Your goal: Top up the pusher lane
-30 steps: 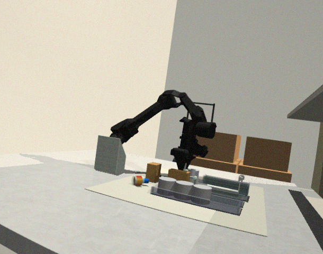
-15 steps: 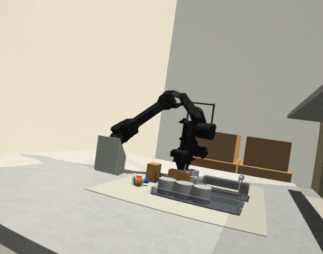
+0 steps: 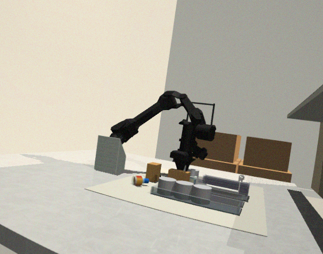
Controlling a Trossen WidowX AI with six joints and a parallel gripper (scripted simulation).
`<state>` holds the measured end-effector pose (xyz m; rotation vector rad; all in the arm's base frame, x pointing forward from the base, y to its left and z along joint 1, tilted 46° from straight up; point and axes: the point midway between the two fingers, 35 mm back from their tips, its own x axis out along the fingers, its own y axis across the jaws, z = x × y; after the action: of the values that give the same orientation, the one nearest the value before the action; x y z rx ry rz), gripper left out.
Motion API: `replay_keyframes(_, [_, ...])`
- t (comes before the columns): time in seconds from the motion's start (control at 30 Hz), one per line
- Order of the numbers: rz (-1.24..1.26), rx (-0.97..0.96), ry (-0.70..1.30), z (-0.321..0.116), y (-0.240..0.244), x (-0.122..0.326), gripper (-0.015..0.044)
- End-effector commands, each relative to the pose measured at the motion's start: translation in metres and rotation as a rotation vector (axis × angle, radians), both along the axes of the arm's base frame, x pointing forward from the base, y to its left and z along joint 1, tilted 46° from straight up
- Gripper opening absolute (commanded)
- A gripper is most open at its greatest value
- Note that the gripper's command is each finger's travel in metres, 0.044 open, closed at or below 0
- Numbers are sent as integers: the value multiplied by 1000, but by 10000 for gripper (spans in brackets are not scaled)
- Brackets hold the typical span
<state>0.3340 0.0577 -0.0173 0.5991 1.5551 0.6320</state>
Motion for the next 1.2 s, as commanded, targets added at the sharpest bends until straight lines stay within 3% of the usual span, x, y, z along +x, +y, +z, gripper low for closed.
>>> replay_keyframes(0.0, [-1, 10, -26, 0, 3, 5, 0])
replay_keyframes(1.17, [-1, 11, -26, -6, 9, 1, 0])
